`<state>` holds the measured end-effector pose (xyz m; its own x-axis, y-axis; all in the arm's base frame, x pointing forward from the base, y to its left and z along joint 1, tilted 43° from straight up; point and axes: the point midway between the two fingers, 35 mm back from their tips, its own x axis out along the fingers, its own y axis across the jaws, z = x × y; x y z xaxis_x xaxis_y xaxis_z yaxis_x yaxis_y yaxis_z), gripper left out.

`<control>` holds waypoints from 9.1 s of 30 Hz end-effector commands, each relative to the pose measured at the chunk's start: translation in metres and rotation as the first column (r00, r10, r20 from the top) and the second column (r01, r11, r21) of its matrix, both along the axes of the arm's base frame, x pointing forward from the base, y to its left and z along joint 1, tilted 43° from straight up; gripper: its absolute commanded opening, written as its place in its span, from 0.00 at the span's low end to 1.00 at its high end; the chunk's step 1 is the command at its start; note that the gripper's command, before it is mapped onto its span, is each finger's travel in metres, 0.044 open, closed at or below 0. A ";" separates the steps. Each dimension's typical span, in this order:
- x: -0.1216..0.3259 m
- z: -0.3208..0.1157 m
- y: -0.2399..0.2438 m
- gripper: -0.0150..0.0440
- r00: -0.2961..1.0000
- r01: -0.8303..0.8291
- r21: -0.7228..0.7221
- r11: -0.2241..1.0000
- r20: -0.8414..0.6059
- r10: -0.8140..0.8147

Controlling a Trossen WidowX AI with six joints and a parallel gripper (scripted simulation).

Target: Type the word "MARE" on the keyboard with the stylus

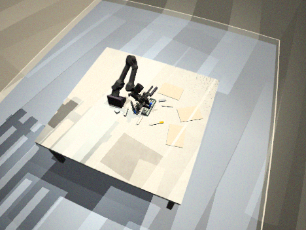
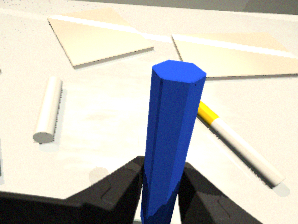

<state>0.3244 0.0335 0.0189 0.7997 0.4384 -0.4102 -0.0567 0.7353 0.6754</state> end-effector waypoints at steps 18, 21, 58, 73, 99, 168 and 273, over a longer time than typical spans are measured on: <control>0.009 0.020 0.002 0.27 0.976 0.181 -0.035 0.983 -0.116 -0.184; 0.009 0.025 0.005 0.25 0.961 0.232 -0.051 0.971 -0.139 -0.237; -0.011 0.047 0.023 0.25 0.859 0.469 -0.134 0.873 -0.163 -0.486; -0.014 0.032 0.037 0.25 0.859 0.469 -0.133 0.873 -0.163 -0.486; -0.015 0.026 0.041 0.39 0.858 0.469 -0.133 0.873 -0.164 -0.486; -0.012 0.044 0.024 0.39 0.859 0.469 -0.134 0.873 -0.163 -0.486; -0.012 0.022 0.020 0.39 0.858 0.469 -0.135 0.873 -0.163 -0.487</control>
